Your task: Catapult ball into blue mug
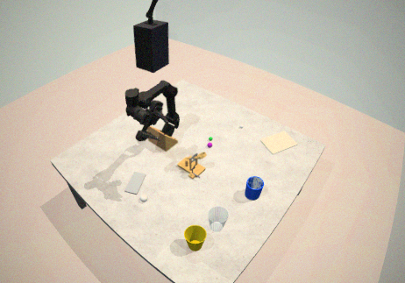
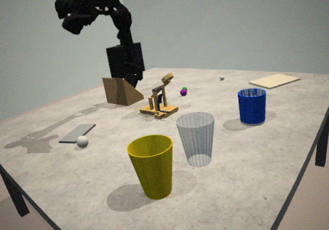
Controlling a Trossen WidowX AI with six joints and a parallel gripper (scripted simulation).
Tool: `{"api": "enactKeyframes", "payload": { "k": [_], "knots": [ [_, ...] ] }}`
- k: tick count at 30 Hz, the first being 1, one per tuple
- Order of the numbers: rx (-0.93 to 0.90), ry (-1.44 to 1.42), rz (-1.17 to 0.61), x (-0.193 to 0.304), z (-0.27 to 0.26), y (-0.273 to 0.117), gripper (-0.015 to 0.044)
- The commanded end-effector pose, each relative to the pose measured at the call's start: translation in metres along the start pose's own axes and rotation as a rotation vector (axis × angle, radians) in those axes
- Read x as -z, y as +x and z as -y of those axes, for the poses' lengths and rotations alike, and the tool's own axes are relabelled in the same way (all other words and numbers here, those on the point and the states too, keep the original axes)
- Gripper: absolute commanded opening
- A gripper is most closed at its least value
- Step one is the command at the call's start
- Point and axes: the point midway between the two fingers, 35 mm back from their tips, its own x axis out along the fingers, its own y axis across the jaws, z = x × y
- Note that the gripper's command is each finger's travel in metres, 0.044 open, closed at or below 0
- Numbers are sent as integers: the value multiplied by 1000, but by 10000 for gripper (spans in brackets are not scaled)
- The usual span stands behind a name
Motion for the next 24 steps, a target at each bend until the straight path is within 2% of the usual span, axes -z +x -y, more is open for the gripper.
{"api": "enactKeyframes", "payload": {
  "k": [1,2,24],
  "knots": [
    [-2,5,0,0,0,1,426],
    [-7,22,0,-1,-1,3,440],
    [-298,711,-37,-64,-35,74,440]
  ]
}}
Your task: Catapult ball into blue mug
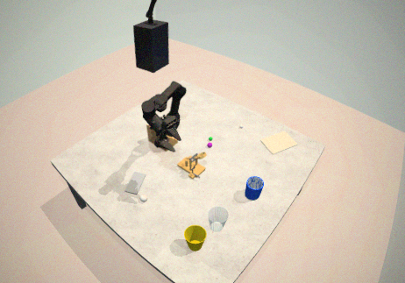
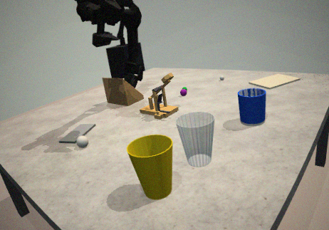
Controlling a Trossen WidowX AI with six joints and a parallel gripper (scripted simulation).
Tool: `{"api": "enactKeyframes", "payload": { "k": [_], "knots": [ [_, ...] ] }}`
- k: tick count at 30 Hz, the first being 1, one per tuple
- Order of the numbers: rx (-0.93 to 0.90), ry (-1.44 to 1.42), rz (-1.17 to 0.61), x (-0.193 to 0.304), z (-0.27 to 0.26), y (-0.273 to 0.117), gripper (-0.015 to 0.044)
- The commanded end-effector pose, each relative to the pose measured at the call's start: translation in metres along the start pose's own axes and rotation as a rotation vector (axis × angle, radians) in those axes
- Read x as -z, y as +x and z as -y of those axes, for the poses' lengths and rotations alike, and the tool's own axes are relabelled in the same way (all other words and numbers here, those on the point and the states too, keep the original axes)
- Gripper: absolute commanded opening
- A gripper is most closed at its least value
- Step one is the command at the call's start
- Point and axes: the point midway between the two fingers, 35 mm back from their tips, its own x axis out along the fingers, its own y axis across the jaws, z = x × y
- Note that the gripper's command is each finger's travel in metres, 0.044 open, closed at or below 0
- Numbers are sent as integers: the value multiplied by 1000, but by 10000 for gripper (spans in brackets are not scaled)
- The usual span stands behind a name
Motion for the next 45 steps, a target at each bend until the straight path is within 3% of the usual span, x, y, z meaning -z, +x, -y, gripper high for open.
{"api": "enactKeyframes", "payload": {
  "k": [1,24,45],
  "knots": [
    [-67,134,-23,-10,-14,14,440],
    [-454,782,-236,-79,-98,58,440],
    [-822,1233,-637,-164,-176,51,440]
  ]
}}
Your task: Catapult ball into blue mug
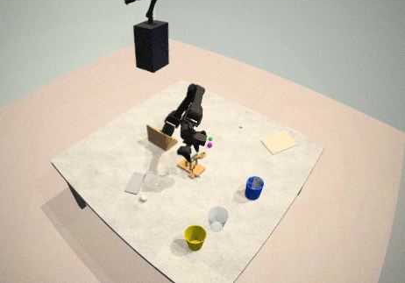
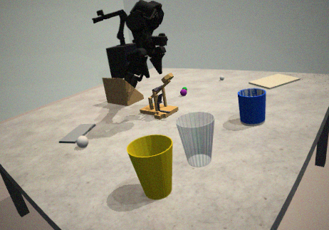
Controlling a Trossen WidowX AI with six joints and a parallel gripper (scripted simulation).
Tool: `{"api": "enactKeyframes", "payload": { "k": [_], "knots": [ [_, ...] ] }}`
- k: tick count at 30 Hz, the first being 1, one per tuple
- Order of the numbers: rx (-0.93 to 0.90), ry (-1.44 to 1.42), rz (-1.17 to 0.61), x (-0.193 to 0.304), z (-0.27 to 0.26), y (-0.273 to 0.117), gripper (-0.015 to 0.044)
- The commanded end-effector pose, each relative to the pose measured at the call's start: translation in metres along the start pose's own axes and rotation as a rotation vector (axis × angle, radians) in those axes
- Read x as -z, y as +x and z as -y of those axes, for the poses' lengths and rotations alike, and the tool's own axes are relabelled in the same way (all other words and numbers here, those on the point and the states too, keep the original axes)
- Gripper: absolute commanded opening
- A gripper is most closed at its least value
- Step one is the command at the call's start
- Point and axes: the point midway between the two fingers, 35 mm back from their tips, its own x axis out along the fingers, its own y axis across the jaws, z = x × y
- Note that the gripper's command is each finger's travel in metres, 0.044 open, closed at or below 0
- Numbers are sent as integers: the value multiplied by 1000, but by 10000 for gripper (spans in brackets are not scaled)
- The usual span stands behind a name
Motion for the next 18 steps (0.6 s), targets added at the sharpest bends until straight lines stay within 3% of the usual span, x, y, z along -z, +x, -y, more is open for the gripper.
{"api": "enactKeyframes", "payload": {
  "k": [1,8,15,18],
  "knots": [
    [-36,101,-98,8,-22,8,440],
    [-78,253,-258,21,-57,15,440],
    [-81,266,-273,22,-60,16,440],
    [-81,266,-273,22,-60,16,361]
  ]
}}
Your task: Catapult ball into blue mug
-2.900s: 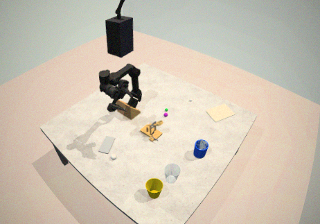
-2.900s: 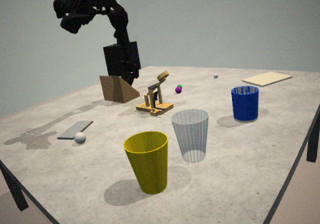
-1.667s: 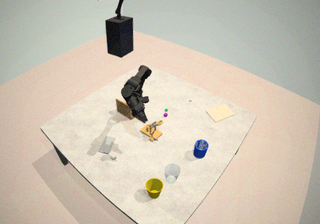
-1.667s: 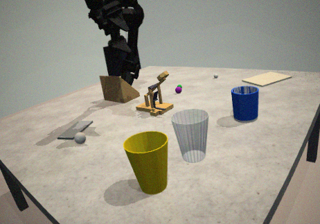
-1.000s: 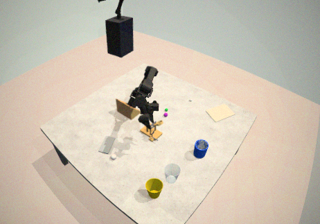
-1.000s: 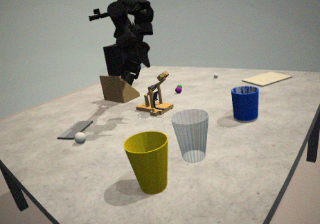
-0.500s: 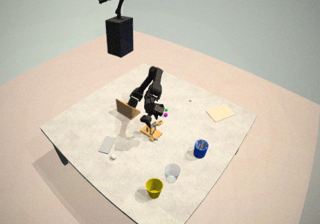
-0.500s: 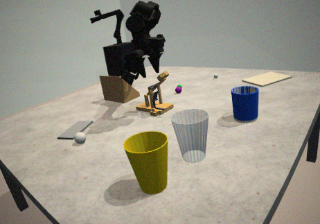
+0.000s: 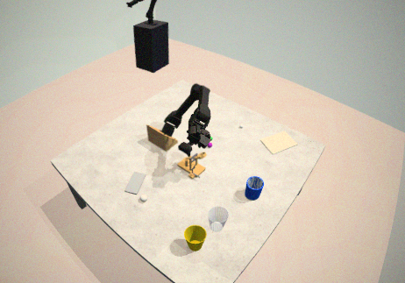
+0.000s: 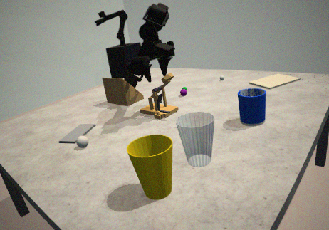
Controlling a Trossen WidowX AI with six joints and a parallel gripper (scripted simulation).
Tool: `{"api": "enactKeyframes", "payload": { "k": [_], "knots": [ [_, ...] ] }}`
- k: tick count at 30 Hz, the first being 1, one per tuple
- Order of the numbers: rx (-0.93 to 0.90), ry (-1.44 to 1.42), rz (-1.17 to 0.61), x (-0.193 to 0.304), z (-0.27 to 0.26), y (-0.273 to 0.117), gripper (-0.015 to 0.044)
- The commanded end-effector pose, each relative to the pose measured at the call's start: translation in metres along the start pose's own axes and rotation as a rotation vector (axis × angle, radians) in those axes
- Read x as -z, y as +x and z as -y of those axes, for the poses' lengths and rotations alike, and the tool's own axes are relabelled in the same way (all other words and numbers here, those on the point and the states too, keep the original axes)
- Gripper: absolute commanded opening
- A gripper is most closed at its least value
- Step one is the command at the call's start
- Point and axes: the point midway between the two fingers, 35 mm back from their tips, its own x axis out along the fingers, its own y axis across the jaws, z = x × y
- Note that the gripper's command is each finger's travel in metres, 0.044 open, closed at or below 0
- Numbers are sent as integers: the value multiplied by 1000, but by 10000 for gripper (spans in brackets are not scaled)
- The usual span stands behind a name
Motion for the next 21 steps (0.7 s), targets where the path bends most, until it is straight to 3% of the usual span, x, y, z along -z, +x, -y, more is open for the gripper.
{"api": "enactKeyframes", "payload": {
  "k": [1,14,21],
  "knots": [
    [1,9,-11,2,-1,1,335],
    [1,9,-11,2,-1,1,0],
    [1,9,-11,2,-1,1,0]
  ]
}}
